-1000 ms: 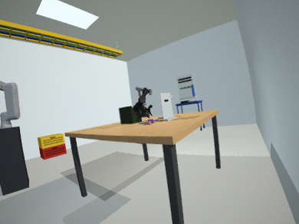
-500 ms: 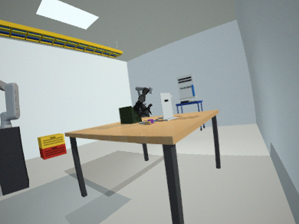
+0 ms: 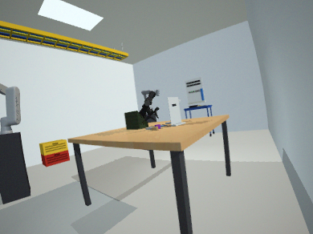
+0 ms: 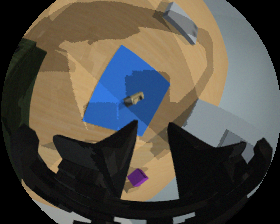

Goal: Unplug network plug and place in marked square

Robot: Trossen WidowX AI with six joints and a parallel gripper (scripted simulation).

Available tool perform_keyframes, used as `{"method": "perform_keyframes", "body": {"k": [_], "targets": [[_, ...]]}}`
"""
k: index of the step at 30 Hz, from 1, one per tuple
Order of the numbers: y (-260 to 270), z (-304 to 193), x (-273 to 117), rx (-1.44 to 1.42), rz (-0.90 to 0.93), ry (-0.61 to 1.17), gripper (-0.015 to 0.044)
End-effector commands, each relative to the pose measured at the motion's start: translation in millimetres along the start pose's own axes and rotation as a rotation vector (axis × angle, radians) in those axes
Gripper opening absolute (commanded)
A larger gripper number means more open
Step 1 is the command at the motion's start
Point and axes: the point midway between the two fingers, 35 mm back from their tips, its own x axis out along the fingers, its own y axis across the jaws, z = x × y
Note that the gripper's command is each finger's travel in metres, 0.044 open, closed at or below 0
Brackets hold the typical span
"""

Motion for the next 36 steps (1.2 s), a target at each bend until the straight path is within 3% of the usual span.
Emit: {"method": "perform_keyframes", "body": {"k": [1, 36], "targets": [[-2, -1, -4, -0.005, 0.005, 0.003, 0.0156], [-21, 2, -33, -0.004, 0.002, -0.003, 0.0156]]}}
